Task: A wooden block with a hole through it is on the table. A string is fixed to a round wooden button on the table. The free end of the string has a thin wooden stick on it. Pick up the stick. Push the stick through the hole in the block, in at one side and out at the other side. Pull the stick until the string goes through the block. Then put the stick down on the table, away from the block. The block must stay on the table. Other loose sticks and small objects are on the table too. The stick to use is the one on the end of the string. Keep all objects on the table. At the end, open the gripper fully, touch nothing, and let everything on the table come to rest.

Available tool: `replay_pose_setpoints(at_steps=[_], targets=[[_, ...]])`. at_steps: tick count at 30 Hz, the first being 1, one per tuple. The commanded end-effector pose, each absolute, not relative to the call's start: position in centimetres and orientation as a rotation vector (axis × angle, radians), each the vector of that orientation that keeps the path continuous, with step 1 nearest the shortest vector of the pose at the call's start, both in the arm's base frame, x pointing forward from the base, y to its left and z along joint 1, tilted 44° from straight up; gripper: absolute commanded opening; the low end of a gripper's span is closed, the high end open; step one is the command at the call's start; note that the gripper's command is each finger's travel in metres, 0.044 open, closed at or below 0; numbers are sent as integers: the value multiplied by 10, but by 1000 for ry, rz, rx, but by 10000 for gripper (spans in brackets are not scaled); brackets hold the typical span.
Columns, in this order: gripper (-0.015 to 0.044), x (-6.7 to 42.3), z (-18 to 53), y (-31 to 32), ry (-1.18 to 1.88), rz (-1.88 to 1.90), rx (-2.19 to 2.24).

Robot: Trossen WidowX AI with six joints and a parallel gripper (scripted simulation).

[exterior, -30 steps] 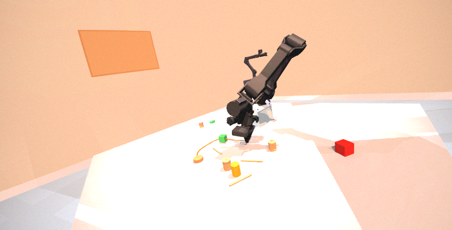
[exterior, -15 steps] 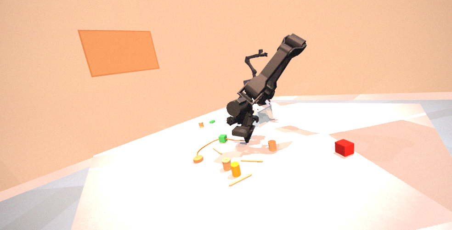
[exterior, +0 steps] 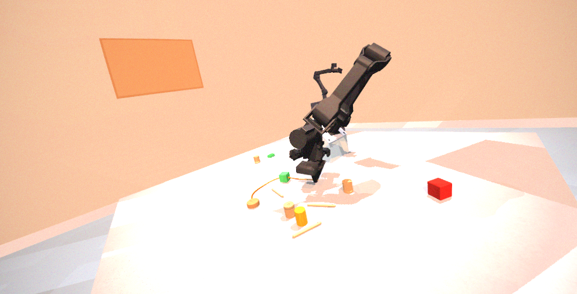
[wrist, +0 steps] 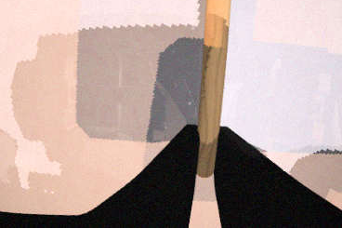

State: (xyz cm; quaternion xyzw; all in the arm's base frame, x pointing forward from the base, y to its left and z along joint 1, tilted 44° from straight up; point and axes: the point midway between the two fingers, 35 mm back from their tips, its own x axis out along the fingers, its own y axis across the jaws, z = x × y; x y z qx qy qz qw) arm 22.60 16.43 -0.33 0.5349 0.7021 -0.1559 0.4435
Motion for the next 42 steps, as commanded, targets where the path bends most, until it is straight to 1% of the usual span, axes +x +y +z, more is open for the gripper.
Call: replay_pose_setpoints(at_steps=[1,17,25,30,37,42], targets=[[0,225,-3,169,1746,-369,1318],[0,225,-3,169,1746,-369,1318],[210,229,3,157,1739,-387,1325],[210,236,52,111,1732,-378,1327],[210,236,54,109,1732,-378,1328],[341,235,49,111,1733,-389,1327]])
